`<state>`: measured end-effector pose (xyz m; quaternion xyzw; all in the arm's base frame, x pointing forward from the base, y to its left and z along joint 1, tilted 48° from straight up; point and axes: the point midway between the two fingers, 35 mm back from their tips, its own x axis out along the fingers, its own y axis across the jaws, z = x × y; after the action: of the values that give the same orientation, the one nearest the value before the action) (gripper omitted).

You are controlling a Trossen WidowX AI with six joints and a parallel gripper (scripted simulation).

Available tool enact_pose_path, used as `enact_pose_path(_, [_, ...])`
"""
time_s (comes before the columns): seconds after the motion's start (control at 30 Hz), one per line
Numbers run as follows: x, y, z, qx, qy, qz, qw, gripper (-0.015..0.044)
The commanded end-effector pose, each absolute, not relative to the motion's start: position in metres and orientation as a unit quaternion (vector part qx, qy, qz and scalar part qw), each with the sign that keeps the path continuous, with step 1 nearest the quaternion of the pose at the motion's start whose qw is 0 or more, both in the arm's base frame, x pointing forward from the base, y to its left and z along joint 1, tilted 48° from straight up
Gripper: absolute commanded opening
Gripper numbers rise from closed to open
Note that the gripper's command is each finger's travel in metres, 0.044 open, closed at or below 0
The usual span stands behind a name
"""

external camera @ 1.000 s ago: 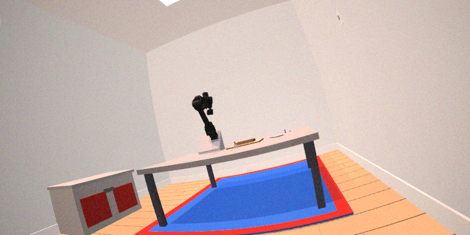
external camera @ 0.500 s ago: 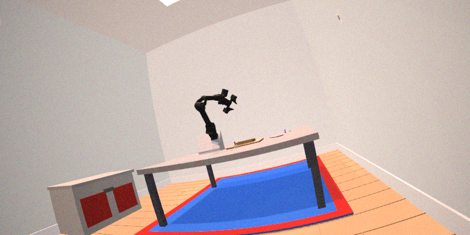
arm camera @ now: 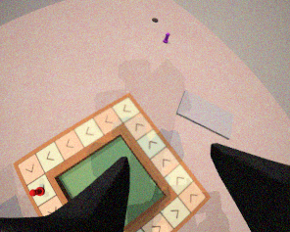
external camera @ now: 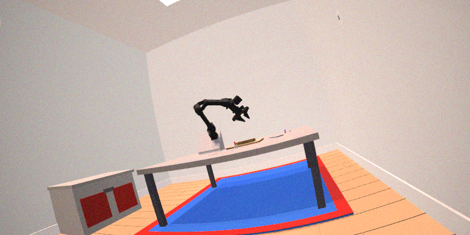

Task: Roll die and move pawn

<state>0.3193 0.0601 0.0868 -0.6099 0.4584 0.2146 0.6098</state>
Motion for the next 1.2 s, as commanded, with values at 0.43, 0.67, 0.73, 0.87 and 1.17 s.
enact_pose_path(0.43, [0.226,-0.166,0.127,-0.414,0.688,-0.155,0.576,0.0275])
enact_pose_path(0.67, [0.225,-0.166,0.128,-0.414,0.688,-0.155,0.575,0.0275])
enact_pose_path(0.73, [0.225,-0.170,0.125,-0.414,0.688,-0.155,0.575,0.0275])
enact_pose_path(0.87, [0.225,-0.177,0.118,-0.414,0.688,-0.155,0.575,0.0275])
enact_pose_path(1.17, [0.225,-0.186,0.110,-0.414,0.688,-0.155,0.575,0.0275])
